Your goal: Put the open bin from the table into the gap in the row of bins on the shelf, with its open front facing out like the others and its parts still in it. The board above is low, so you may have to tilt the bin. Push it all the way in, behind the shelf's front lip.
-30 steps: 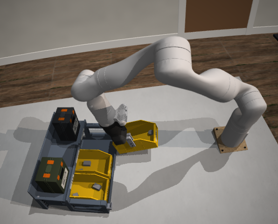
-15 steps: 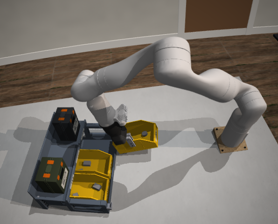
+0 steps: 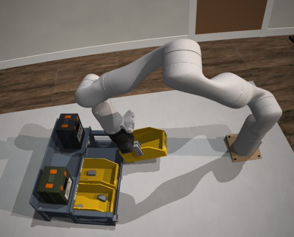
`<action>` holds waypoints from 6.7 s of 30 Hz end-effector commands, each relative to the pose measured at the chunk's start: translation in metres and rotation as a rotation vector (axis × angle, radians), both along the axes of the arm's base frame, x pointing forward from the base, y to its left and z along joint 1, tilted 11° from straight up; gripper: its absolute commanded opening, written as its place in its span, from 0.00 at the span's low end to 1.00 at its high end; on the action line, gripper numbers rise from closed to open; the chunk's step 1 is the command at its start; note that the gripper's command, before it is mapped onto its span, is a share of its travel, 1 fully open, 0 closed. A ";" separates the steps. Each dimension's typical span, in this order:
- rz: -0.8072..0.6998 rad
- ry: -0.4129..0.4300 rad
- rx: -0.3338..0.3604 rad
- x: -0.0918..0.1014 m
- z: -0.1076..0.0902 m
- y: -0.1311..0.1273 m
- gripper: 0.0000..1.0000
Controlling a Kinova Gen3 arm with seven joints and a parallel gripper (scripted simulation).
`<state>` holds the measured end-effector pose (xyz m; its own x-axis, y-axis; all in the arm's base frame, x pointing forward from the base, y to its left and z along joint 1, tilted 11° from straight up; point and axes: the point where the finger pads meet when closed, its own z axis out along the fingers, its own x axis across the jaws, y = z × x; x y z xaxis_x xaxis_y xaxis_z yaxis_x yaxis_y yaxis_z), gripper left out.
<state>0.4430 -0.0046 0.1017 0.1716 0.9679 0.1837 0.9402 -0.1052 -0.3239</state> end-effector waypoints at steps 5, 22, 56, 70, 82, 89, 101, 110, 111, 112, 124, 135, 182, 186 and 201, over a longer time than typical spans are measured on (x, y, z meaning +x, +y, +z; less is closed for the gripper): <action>0.000 -0.003 0.000 0.001 0.001 0.000 0.00; 0.000 -0.003 0.000 0.001 0.001 0.000 0.00; 0.000 -0.003 0.000 0.016 0.001 -0.003 0.00; 0.000 -0.003 -0.001 0.029 0.000 -0.005 0.00; 0.000 -0.003 -0.001 0.042 0.000 -0.007 0.00; 0.000 -0.003 -0.001 0.050 -0.001 -0.009 0.00; 0.000 -0.003 -0.001 0.062 -0.001 -0.011 0.00; 0.000 -0.003 -0.001 0.070 -0.001 -0.012 0.00; 0.000 -0.003 -0.001 0.071 -0.001 -0.012 0.00; 0.000 -0.003 -0.001 0.072 -0.001 -0.013 0.00; 0.000 -0.003 -0.001 0.081 -0.002 -0.014 0.00; 0.000 -0.003 -0.001 0.088 -0.002 -0.015 0.00; 0.000 -0.003 -0.001 0.094 -0.002 -0.016 0.00; 0.000 -0.003 -0.001 0.094 -0.002 -0.016 0.00; 0.000 -0.003 -0.001 0.094 -0.002 -0.016 0.00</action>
<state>0.5364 -0.0205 0.0982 0.1716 0.9680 0.1834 0.9402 -0.1053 -0.3241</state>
